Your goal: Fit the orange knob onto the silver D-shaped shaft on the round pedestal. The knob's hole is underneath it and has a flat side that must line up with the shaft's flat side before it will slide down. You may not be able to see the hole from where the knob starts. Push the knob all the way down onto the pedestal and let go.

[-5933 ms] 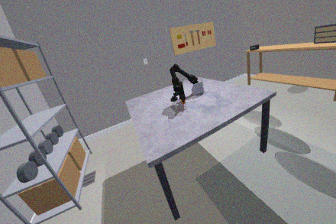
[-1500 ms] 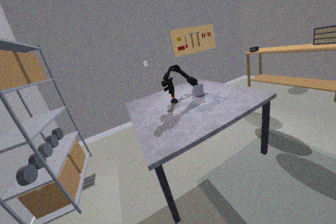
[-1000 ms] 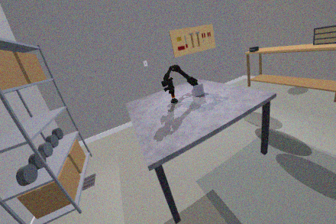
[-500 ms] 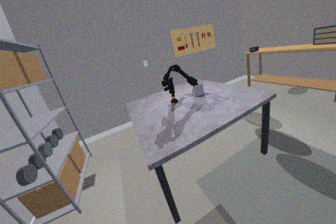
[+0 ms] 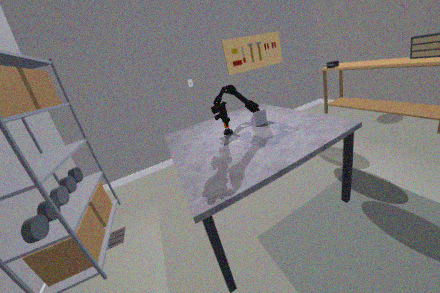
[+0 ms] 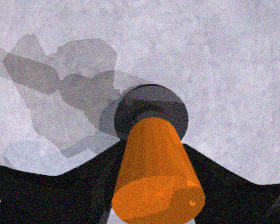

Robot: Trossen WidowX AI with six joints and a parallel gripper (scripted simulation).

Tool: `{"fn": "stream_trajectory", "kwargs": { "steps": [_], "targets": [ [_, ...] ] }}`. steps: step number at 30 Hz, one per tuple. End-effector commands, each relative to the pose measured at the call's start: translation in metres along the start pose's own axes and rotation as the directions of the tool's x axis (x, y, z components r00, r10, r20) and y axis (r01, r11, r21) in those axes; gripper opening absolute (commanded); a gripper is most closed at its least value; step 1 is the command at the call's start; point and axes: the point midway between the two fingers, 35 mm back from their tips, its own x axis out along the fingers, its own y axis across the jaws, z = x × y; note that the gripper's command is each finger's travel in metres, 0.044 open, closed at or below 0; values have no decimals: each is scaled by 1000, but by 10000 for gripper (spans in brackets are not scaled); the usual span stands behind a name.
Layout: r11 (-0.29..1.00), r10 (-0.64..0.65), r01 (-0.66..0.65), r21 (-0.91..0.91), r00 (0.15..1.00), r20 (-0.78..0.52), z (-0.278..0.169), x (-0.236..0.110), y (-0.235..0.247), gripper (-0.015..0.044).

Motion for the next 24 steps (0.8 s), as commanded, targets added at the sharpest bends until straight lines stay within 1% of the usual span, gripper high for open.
{"fn": "stream_trajectory", "kwargs": {
  "steps": [1,15,21,24],
  "targets": [
    [1000,0,0,-7,1000,2,0,1,0,0],
    [1000,1,-1,-16,1000,2,-3,-4,0,0],
    [979,1,0,-205,1000,2,-6,-3,0,0],
    [977,1,0,-215,1000,2,-6,-1,1,0]
  ]
}}
